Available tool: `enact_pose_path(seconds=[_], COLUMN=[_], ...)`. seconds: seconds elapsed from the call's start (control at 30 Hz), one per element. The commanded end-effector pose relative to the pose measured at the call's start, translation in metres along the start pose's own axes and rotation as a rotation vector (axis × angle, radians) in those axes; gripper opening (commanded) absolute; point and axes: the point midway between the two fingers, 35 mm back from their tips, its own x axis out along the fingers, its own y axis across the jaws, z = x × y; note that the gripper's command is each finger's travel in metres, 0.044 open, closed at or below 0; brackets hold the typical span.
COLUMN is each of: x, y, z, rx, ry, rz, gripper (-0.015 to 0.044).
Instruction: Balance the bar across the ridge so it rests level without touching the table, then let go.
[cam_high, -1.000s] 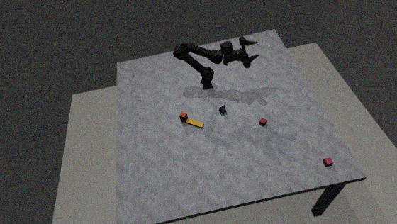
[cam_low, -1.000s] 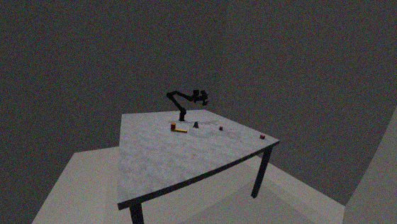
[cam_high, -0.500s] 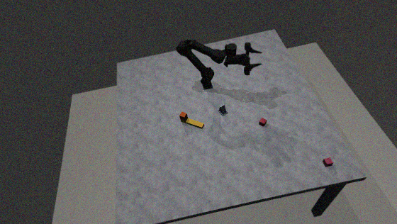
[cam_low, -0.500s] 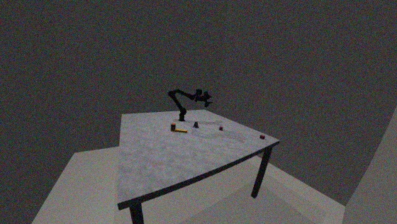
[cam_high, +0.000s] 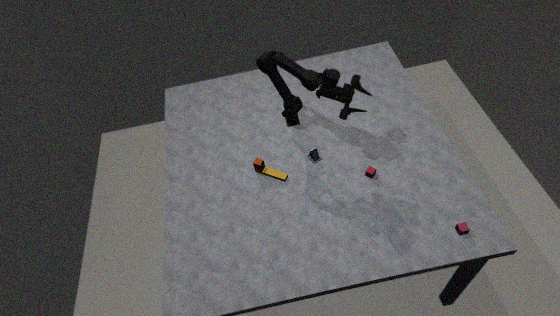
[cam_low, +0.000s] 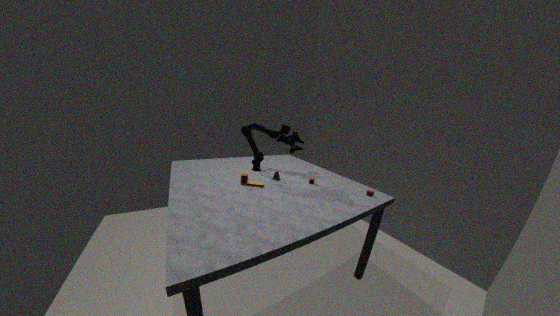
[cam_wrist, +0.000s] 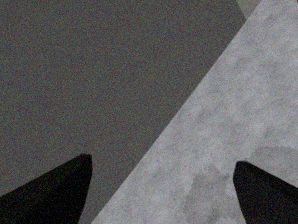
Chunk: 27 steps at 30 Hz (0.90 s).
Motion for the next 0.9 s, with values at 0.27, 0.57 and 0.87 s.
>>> enact_pose_path(seconds=[0.27,0.57,0.87], x=[-0.003,-0.019,-0.044], y=[-0.064,-0.113,-0.16], z=[0.033,0.055,0.07], rx=[-0.168,-0.282,-0.36], ry=[0.025,0.094,0.193], rz=[-0.254,-0.434,-0.588], gripper=[0.0315,0.0315,0.0315])
